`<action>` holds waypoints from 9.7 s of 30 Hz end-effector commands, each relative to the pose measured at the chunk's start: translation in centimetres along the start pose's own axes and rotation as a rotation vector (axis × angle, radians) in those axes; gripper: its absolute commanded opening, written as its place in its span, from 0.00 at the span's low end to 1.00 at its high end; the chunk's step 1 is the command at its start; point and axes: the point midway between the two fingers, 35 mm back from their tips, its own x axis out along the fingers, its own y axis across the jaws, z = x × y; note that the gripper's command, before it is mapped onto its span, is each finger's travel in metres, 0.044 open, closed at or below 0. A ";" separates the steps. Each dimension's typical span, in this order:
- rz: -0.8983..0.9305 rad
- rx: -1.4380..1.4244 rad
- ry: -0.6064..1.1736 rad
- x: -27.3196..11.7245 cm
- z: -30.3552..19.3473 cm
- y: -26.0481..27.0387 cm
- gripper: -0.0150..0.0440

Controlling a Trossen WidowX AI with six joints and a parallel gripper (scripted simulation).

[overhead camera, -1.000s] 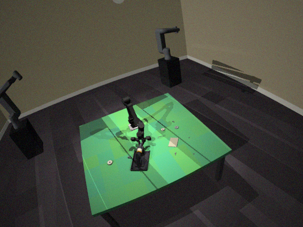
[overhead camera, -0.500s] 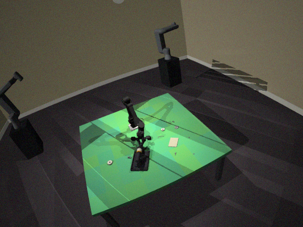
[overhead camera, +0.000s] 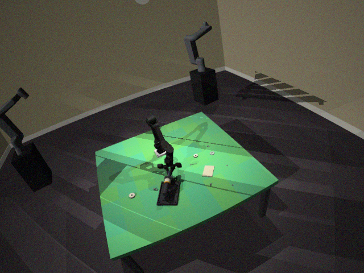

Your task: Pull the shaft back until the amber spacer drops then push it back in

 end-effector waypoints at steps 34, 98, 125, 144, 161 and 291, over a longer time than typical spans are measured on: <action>-0.002 0.002 0.000 -0.4 -0.3 -0.1 0.25; -0.002 0.002 0.001 -1.1 -0.7 -0.1 0.25; -0.002 0.002 0.001 -1.3 -0.8 0.0 0.25; -0.002 0.002 0.001 -1.5 -0.9 0.0 0.25; -0.002 0.002 0.002 -1.7 -1.0 0.0 0.25; -0.002 0.002 -0.001 0.5 0.3 -0.1 0.25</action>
